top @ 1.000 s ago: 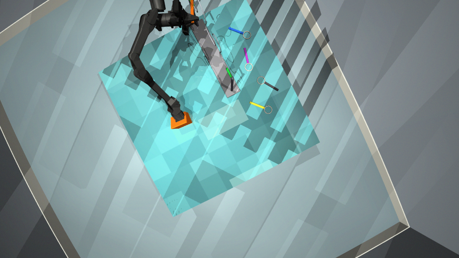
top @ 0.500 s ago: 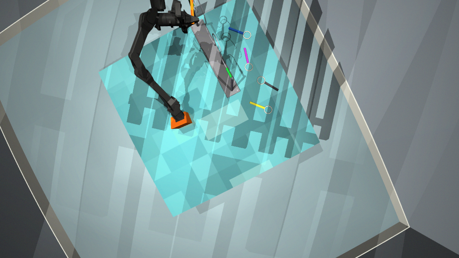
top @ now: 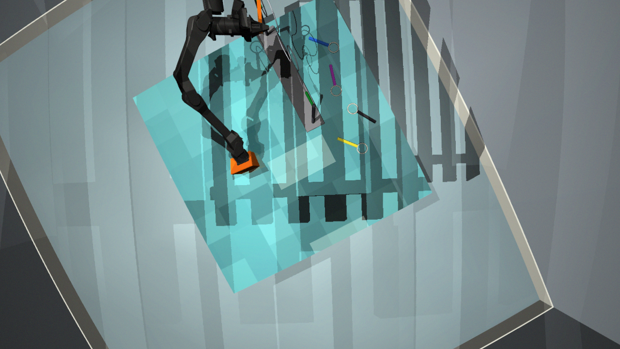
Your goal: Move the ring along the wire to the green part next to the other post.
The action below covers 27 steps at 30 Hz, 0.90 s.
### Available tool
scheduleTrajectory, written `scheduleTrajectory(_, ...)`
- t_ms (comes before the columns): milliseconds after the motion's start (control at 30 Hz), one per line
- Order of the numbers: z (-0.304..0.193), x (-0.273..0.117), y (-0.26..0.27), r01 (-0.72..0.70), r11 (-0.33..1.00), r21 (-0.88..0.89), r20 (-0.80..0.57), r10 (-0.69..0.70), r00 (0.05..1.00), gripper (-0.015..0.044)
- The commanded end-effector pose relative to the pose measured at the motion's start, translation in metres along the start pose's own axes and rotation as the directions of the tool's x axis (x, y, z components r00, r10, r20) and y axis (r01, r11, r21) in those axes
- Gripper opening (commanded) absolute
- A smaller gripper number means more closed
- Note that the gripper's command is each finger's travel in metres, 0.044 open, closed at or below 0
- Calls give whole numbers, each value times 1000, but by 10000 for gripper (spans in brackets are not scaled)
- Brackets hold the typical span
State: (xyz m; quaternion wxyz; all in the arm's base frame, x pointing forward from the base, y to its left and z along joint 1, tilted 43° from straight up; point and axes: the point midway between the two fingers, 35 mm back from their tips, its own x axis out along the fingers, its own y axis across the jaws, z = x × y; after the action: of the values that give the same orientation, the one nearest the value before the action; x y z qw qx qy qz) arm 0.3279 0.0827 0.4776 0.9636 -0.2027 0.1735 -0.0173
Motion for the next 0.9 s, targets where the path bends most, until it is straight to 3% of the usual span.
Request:
scheduleTrajectory(0,2,-1,0,-22,999,50,7,22,1000,-150)
scheduleTrajectory(867,4,-2,13,-171,927,333,46,165,985,-150)
